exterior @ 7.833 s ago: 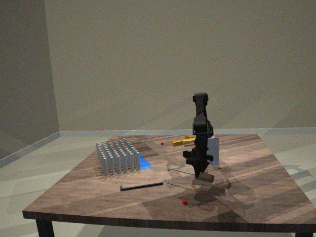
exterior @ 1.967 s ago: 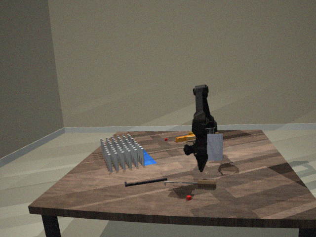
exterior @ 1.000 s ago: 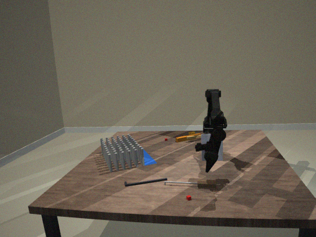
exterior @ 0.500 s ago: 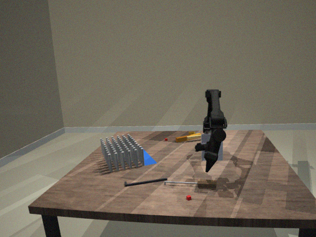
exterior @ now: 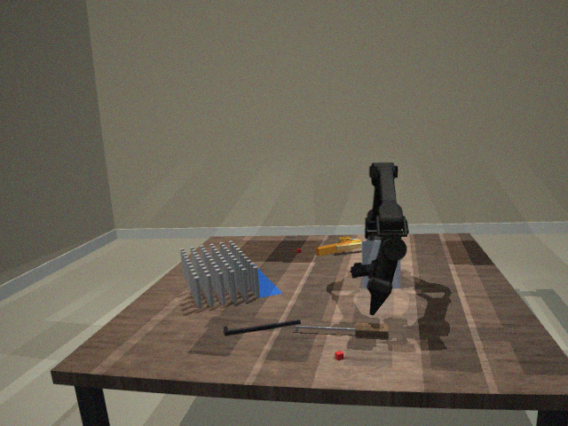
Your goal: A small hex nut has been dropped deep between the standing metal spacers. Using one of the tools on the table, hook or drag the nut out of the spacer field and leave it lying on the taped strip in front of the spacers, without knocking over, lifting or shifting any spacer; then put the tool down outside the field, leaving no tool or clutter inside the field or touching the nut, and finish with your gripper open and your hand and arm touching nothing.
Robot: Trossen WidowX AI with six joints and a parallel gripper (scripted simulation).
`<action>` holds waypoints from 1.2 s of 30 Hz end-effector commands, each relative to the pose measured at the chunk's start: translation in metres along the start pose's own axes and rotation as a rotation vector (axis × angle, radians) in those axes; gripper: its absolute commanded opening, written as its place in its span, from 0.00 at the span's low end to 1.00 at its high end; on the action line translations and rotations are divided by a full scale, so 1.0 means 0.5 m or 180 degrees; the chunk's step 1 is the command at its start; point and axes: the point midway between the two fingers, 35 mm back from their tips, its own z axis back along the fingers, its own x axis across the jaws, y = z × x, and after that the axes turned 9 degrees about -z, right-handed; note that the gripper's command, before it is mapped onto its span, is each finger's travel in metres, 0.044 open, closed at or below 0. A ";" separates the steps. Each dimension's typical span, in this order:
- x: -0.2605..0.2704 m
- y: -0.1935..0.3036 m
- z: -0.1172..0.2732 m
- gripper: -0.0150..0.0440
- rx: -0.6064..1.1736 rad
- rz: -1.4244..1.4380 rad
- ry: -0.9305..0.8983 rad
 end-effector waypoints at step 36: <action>-0.043 0.020 -0.103 0.67 -0.0025 -0.0005 0.0031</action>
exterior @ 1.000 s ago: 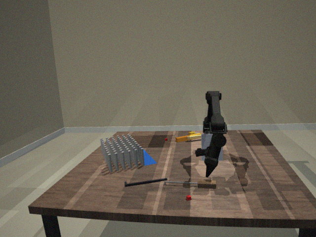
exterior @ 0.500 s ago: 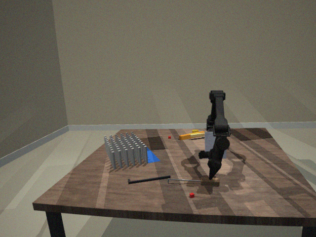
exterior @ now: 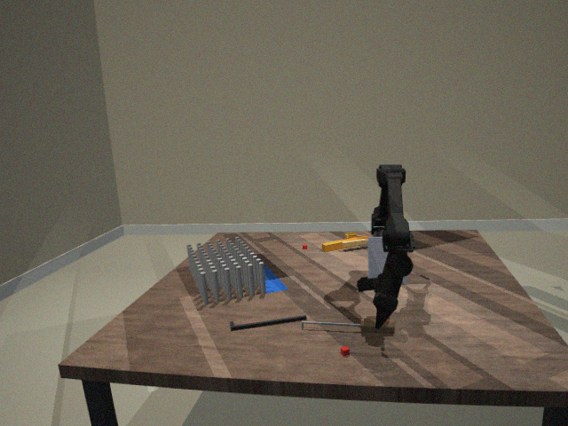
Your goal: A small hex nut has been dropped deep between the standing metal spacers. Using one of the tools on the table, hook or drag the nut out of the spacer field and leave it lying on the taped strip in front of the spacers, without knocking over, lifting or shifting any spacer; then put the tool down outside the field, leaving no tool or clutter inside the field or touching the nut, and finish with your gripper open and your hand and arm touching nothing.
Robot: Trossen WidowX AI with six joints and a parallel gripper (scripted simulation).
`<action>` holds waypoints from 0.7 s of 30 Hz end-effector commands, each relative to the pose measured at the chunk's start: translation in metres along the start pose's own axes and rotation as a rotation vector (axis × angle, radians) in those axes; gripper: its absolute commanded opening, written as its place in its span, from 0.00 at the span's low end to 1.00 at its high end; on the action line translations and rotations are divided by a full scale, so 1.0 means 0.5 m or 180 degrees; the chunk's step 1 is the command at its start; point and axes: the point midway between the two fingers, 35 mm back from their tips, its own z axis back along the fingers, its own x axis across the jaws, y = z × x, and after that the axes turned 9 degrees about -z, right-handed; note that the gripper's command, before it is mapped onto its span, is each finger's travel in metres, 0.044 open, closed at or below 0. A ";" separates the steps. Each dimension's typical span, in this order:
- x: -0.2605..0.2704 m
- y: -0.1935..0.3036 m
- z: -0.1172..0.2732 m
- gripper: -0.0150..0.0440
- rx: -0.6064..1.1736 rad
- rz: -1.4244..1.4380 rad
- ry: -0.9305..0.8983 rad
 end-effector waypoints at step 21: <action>0.041 -0.013 0.075 0.25 -0.0007 -0.0010 0.0006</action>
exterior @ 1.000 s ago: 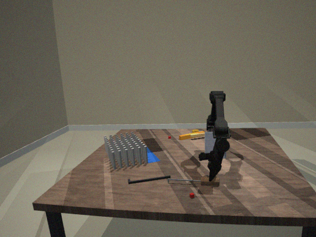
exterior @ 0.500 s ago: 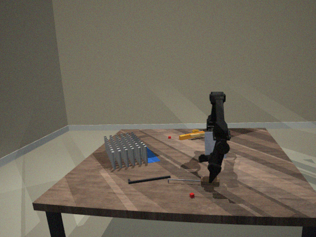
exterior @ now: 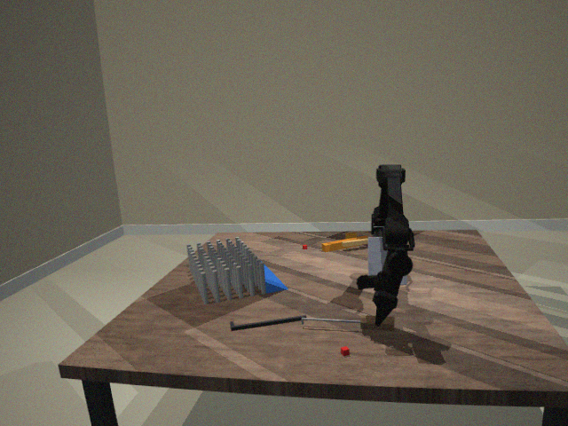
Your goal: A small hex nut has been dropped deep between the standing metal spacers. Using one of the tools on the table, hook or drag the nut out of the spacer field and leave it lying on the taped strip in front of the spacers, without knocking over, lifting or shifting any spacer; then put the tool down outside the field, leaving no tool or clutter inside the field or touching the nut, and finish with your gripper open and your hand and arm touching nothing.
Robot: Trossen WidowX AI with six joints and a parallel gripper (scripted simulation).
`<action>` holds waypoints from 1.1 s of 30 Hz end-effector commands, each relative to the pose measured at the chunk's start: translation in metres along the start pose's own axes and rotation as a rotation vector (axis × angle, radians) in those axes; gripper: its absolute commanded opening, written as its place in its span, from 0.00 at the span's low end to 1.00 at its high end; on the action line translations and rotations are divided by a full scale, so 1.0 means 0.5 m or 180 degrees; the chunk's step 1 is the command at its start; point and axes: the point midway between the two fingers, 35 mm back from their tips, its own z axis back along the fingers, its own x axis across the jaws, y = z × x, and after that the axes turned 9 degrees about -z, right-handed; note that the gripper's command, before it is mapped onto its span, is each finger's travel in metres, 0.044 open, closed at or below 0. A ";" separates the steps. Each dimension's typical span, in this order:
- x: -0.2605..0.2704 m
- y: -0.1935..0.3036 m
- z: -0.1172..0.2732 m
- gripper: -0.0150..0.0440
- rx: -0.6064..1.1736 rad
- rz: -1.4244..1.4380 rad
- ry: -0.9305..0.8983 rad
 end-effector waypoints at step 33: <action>0.085 -0.223 0.351 0.25 0.0212 0.0208 -0.0159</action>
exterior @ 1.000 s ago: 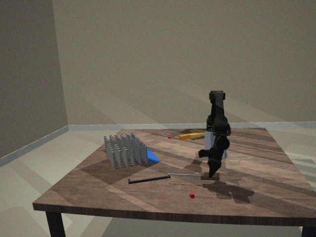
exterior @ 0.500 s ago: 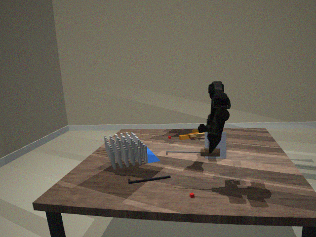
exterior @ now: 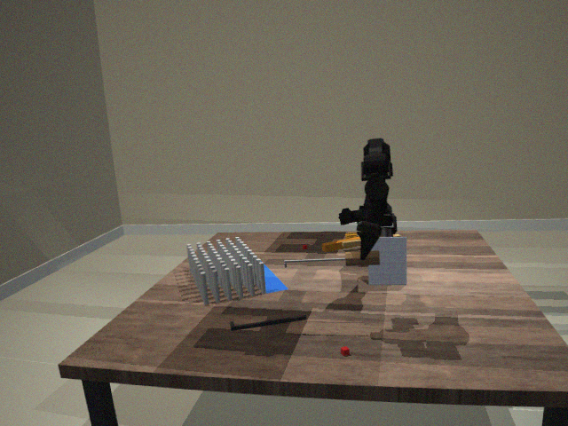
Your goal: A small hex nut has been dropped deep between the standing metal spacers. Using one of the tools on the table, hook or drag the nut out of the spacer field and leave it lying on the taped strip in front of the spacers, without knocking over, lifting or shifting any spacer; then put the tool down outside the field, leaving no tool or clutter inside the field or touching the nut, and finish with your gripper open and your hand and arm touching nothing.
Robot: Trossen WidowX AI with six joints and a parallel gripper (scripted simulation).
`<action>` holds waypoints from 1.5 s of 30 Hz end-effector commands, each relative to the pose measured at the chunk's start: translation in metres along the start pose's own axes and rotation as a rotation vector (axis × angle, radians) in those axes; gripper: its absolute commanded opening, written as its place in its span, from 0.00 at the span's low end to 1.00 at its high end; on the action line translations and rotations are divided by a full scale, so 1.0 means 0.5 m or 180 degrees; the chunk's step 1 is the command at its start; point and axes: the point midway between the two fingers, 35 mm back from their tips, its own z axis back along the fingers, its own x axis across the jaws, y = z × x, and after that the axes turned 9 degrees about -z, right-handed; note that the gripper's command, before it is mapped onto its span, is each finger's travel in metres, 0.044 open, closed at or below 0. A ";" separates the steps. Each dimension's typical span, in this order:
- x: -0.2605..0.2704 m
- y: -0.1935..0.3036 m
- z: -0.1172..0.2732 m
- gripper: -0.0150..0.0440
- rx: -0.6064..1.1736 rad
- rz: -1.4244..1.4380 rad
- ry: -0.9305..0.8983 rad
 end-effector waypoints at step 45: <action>-0.454 -0.595 0.131 0.25 0.0361 0.0942 -0.0378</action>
